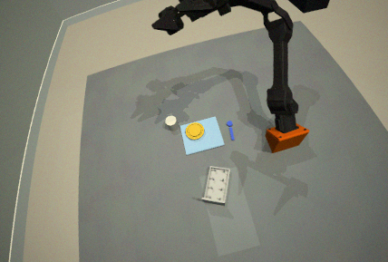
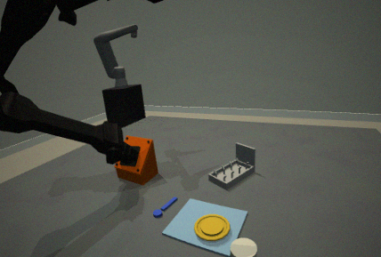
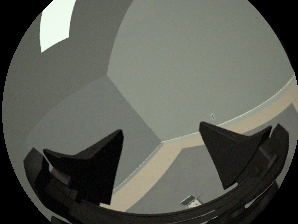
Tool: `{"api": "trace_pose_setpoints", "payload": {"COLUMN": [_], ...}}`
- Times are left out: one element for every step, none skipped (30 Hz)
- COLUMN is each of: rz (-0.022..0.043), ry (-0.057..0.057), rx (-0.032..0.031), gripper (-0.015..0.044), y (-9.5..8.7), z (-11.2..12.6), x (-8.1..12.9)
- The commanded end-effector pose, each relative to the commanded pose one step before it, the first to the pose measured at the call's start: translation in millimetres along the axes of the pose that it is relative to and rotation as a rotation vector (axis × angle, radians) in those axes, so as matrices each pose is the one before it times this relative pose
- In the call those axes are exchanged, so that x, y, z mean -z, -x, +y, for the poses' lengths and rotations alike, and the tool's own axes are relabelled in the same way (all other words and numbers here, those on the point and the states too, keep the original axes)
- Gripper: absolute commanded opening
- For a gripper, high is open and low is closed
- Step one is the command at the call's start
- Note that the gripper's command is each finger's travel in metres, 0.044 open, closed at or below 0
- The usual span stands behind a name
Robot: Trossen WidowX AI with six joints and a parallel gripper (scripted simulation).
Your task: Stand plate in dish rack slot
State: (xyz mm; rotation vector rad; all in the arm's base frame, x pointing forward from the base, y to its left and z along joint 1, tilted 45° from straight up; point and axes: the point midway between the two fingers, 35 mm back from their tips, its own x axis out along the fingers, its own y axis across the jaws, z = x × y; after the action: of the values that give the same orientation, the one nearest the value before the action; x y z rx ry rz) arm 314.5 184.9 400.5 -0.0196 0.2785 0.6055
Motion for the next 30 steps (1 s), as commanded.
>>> {"api": "trace_pose_setpoints", "payload": {"rz": [0.07205, 0.01657, 0.01883, 0.01905, 0.01907, 0.01908, 0.01910, 0.01911, 0.01912, 0.01913, 0.01914, 0.02173, 0.02307, 0.02310, 0.02313, 0.02316, 0.02319, 0.02321, 0.02324, 0.02326, 0.02329, 0.02393, 0.02400, 0.02402, 0.02403, 0.02404, 0.02405, 0.02405, 0.02405, 0.02405], "ry": [-0.0419, -0.0056, -0.0062, -0.0061, -0.0059, -0.0057, -0.0056, -0.0054, -0.0052, -0.0050, -0.0048, -0.0046, -0.0047, -0.0045, -0.0042, -0.0040, -0.0037, -0.0035, -0.0032, -0.0030, -0.0027, -0.0025, -0.0022, -0.0019, -0.0016, -0.0013, -0.0010, -0.0006, -0.0003, 0.0000], "rx": [0.06567, 0.01965, 0.02230, 0.02254, 0.02253, 0.02251, 0.02249, 0.02247, 0.02245, 0.02243, 0.02240, 0.02367, 0.02502, 0.02495, 0.02488, 0.02480, 0.02472, 0.02463, 0.02454, 0.02445, 0.02435, 0.02490, 0.02484, 0.02472, 0.02460, 0.02448, 0.02436, 0.02423, 0.02409, 0.02396], "gripper": [0.0400, 0.0400, 0.0400, 0.0400, 0.0400, 0.0400, 0.0400, 0.0400, 0.0400, 0.0400, 0.0400, 0.0400, 0.0400, 0.0400, 0.0400, 0.0400, 0.0400, 0.0400, 0.0400, 0.0400, 0.0400, 0.0400, 0.0400, 0.0400, 0.0400, 0.0400, 0.0400, 0.0400, 0.0400, 0.0400], "y": [-11.87, -3.07, -3.50, -3.57, -3.60, -3.63, -3.66, -3.69, -3.72, -3.75, -3.77, -4.26, -4.54, -4.57, -4.60, -4.63, -4.66, -4.69, -4.71, -4.74, -4.76, -4.91, -4.94, -4.96, -4.98, -5.00, -5.01, -5.02, -5.04, -5.05], "z": [-18.65, -4.77, -5.39, -5.41, -5.38, -5.34, -5.30, -5.26, -5.22, -5.18, -5.13, -5.51, -5.78, -5.72, -5.66, -5.59, -5.52, -5.45, -5.38, -5.31, -5.24, -5.30, -5.23, -5.15, -5.06, -4.98, -4.89, -4.80, -4.71, -4.62], "x": [19.75, 4.33, 4.88, 4.90, 4.86, 4.83, 4.79, 4.75, 4.72, 4.68, 4.64, 4.61, 4.84, 4.79, 4.74, 4.69, 4.64, 4.59, 4.54, 4.49, 4.44, 4.51, 4.47, 4.42, 4.36, 4.31, 4.26, 4.21, 4.15, 4.10]}}
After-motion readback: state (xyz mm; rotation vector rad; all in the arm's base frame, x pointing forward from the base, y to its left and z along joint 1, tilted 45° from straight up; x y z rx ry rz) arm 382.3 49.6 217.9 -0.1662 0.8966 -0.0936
